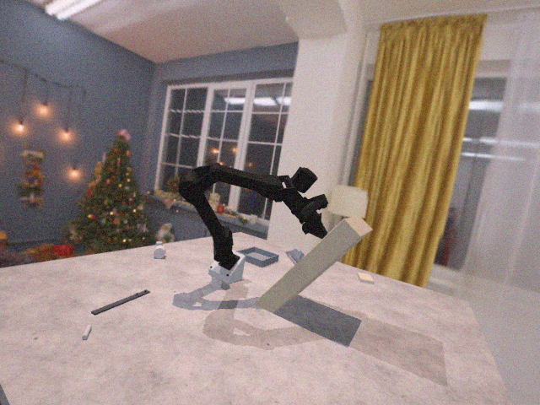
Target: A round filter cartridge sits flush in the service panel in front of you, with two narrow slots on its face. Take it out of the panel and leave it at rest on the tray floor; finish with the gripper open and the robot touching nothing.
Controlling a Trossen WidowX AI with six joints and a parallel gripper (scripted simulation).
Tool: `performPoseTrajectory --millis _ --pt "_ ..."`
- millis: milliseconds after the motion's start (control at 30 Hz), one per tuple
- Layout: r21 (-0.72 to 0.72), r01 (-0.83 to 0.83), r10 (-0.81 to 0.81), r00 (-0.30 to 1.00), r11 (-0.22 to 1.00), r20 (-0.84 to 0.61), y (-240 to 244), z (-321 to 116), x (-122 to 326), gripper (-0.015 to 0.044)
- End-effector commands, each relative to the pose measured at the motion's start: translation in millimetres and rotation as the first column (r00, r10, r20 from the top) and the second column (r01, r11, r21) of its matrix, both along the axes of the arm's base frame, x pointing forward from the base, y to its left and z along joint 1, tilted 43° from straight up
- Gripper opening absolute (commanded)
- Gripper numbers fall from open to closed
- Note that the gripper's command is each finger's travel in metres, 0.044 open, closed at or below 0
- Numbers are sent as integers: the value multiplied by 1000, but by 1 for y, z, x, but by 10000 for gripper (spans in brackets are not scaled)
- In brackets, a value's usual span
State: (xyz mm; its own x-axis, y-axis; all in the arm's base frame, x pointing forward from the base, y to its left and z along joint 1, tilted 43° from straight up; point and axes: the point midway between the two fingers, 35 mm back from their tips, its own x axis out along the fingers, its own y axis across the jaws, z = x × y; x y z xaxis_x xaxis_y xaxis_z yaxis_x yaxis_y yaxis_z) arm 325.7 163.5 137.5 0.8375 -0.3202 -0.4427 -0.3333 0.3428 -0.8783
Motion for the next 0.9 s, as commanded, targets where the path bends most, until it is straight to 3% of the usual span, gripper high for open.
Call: performPoseTrajectory --millis 0,867 --pt "-1 -2 2 1000 1000 -5 -1 -2 2 89" --pt "-1 -2 2 1000 1000 -5 -4 -7 11 89"
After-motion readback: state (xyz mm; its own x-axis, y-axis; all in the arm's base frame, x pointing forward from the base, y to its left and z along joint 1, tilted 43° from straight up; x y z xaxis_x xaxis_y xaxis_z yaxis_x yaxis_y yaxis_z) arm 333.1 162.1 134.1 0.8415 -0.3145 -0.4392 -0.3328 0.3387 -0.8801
